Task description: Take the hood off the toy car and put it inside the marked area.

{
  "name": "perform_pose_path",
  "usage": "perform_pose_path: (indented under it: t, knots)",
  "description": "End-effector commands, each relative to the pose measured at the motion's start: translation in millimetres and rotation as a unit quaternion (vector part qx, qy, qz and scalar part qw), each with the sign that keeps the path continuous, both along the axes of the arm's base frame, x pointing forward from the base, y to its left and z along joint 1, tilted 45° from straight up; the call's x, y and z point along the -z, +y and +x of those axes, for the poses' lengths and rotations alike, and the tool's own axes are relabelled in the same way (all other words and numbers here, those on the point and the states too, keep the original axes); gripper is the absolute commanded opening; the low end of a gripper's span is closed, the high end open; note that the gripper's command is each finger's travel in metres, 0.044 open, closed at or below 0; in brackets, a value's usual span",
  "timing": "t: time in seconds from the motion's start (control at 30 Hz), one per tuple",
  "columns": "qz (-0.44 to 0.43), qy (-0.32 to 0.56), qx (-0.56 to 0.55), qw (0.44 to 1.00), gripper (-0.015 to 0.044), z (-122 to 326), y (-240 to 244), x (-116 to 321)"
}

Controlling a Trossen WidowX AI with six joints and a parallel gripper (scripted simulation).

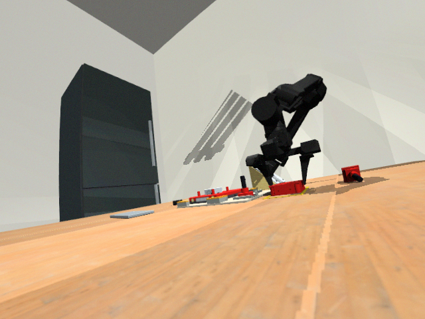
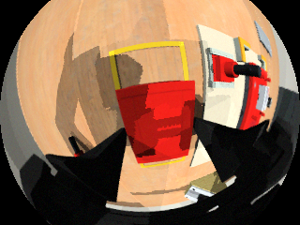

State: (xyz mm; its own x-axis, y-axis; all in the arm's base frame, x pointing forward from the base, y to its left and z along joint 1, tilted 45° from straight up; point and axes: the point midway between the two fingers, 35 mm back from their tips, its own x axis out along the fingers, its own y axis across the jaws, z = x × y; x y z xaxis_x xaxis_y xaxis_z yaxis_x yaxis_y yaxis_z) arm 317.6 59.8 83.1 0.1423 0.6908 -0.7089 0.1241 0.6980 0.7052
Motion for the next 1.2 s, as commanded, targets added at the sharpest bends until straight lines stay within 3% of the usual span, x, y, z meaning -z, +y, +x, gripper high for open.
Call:
perform_pose_path:
  t: [0.0, 0.27, 1.17]
  knots:
    - [-0.001, -0.001, -0.001, 1.0, 0.044, 0.0, -4.1, -3.6]
    - [0.003, 0.002, -0.003, 1.0, 0.044, -9.3, -49.7, -49.1]
    - [0.003, 0.002, -0.003, 1.0, 0.044, -9.3, -49.7, -49.1]
